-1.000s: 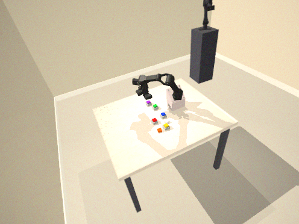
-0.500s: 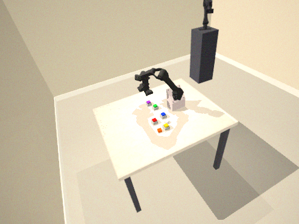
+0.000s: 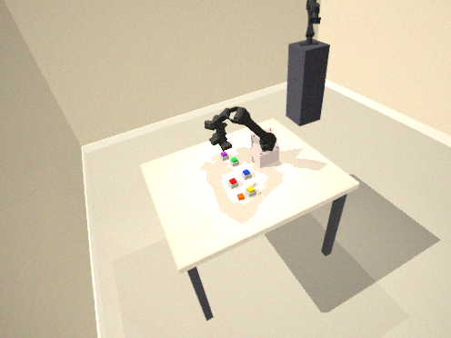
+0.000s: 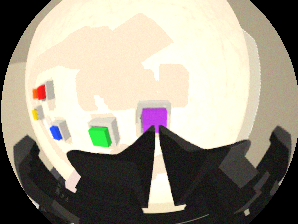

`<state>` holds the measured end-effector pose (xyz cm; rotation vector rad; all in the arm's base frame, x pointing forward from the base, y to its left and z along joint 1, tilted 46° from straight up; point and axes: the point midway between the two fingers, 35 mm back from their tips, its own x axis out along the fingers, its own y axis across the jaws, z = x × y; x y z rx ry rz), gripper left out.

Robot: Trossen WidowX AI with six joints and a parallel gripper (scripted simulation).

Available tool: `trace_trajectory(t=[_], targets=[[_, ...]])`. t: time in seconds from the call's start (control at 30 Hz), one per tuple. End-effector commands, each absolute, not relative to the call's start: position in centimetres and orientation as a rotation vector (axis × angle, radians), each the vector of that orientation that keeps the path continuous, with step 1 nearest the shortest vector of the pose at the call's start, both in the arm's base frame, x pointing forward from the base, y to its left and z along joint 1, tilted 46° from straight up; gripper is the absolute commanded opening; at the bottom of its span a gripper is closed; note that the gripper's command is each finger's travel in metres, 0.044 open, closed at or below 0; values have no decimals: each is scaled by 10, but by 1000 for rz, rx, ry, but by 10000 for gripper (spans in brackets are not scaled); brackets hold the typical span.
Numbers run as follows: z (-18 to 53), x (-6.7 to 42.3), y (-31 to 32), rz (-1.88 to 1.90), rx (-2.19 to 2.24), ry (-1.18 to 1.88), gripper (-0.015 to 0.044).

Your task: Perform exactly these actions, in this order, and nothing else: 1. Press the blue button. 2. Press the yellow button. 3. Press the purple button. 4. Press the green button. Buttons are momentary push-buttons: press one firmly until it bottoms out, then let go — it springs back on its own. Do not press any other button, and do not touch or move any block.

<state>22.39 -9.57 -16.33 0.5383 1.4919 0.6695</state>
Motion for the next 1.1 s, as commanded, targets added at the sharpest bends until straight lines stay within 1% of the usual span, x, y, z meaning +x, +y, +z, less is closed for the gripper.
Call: trace_trajectory(t=[0.0, 0.4, 1.07], targets=[[-170, 222, -89, 669, 549, 1494, 20], [-183, 221, -75, 670, 550, 1494, 20], [-181, 222, -78, 672, 545, 1492, 20]])
